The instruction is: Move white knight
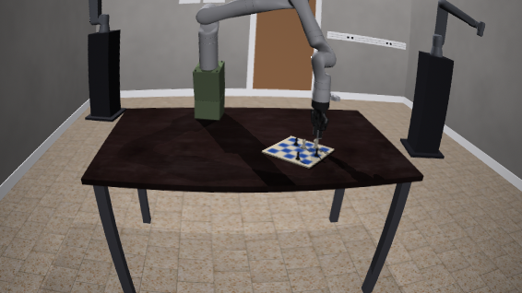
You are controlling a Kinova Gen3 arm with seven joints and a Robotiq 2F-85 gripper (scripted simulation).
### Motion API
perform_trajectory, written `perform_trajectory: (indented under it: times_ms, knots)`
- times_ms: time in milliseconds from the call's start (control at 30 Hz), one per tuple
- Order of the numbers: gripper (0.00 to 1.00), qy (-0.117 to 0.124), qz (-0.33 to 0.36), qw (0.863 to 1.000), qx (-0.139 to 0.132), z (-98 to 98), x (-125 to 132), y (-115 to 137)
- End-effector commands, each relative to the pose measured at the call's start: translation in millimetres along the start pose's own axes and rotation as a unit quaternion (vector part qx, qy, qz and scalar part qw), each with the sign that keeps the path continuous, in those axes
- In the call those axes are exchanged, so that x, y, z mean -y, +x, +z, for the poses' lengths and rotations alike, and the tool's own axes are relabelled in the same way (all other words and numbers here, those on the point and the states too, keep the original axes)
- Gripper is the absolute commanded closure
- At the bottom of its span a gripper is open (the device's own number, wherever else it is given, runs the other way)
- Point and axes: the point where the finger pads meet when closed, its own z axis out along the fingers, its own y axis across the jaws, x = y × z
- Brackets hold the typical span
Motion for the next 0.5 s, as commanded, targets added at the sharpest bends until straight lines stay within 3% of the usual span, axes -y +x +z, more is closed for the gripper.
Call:
perform_trajectory:
  times_ms: [0, 467]
  knots:
    - [0.63, 0.000, 0.000, 1.000, 0.000, 0.9, -0.4, 0.2]
    - [0.63, 0.000, 0.000, 1.000, 0.000, 25.4, -0.4, 0.2]
